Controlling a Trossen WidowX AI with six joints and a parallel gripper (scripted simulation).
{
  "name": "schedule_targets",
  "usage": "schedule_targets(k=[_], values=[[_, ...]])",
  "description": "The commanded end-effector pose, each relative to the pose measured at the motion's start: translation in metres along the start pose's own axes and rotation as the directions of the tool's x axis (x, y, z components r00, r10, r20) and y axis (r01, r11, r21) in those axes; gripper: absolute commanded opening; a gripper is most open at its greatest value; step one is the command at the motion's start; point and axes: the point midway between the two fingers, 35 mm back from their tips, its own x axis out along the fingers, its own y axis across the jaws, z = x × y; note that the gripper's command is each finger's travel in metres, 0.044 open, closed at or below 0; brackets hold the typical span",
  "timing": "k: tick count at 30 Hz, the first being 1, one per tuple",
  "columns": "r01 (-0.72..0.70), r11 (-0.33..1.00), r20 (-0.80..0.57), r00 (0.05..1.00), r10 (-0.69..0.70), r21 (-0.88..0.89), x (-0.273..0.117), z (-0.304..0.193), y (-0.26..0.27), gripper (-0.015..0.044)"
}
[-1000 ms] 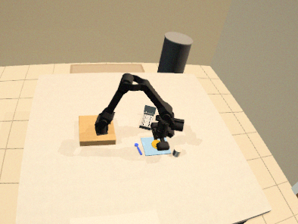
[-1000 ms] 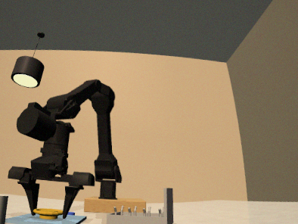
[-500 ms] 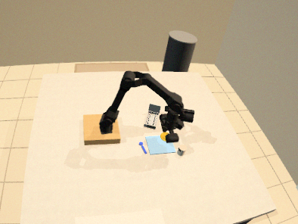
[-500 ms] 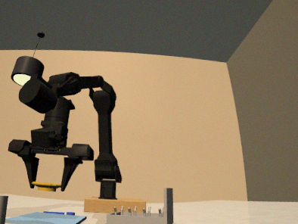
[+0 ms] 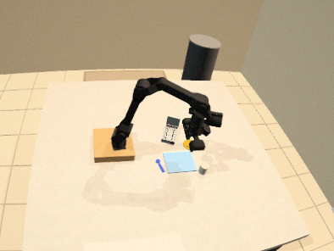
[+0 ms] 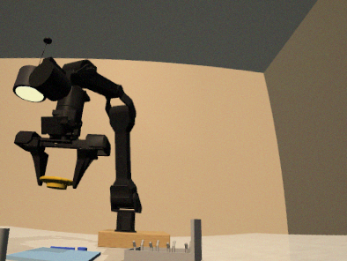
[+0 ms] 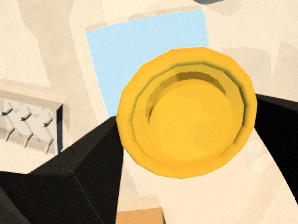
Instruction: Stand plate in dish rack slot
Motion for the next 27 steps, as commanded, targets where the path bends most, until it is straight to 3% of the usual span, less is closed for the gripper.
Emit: schedule_targets(k=[1,14,27], values=[[-0.001,1.000,0.003,1.000,0.001,-0.001,-0.018,0.001,0.000,0.0000],[-0.001,1.000,-0.001,1.000,0.001,-0.001,-0.051,0.000,0.001,0.0000],[-0.010,0.926,-0.006,1.000,0.013,0.376,-0.051,-0.058,0.109,0.0000]])
